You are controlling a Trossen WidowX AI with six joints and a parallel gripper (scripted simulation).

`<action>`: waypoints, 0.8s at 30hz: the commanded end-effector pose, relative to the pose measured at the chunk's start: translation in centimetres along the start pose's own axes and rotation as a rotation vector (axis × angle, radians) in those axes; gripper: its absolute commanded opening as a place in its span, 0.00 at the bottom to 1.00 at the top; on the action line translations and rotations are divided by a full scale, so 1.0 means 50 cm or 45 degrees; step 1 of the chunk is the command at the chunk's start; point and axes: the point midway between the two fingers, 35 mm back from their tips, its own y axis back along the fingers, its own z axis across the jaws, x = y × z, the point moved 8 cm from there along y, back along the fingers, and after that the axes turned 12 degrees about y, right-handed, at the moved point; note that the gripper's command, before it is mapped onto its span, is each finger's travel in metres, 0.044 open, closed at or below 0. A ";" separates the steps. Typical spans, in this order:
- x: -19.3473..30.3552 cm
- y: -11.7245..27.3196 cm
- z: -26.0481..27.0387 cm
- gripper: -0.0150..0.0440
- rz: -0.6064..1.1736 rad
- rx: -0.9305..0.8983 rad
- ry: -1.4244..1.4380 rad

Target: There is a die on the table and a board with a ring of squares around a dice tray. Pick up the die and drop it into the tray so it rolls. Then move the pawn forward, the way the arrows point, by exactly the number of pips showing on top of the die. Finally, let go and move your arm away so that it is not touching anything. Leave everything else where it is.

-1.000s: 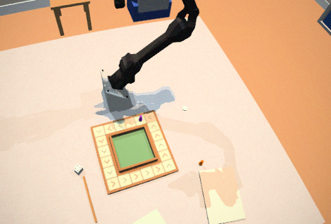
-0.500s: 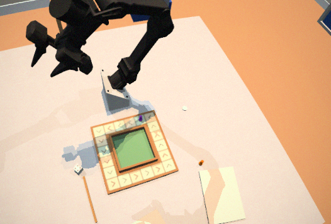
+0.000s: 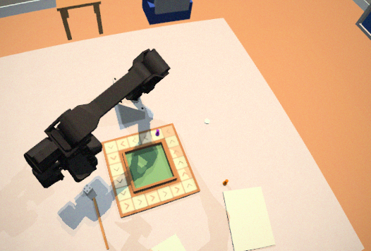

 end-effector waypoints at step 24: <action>-0.038 -0.271 0.030 0.72 -0.122 -0.302 0.185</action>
